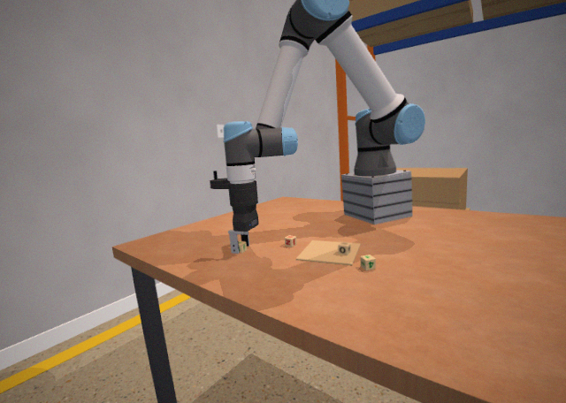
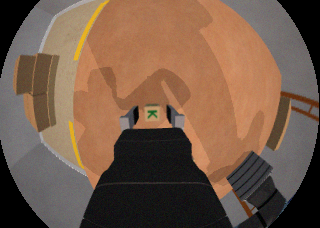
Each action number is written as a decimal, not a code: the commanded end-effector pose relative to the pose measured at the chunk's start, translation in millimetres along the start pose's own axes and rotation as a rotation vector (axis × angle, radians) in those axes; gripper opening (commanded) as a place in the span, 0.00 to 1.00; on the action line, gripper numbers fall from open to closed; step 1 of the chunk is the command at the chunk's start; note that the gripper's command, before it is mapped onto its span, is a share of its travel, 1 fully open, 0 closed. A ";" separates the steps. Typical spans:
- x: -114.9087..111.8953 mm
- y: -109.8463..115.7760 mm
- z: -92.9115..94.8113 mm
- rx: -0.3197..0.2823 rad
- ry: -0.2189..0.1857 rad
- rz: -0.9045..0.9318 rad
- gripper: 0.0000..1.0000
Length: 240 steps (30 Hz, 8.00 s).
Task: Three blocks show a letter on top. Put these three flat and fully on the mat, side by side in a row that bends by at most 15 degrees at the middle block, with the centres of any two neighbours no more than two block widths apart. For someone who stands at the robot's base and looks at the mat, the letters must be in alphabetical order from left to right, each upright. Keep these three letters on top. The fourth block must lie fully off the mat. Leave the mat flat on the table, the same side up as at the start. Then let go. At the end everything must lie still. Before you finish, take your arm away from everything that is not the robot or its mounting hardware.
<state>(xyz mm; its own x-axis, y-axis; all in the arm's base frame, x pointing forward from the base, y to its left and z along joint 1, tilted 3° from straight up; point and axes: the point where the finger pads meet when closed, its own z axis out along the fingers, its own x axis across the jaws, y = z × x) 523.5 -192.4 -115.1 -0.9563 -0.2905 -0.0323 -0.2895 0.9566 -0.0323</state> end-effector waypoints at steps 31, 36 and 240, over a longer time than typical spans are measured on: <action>-0.5 -0.5 4.8 0.001 -0.001 0.000 1.00; -0.5 -0.5 4.8 0.001 -0.001 0.000 1.00; 31.9 223.3 -99.4 0.002 0.001 -2.623 0.49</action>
<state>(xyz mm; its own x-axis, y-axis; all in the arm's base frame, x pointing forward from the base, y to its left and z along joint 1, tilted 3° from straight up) 428.0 10.9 -24.1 0.9593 -0.2787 0.0450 -0.2794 -0.9601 0.0099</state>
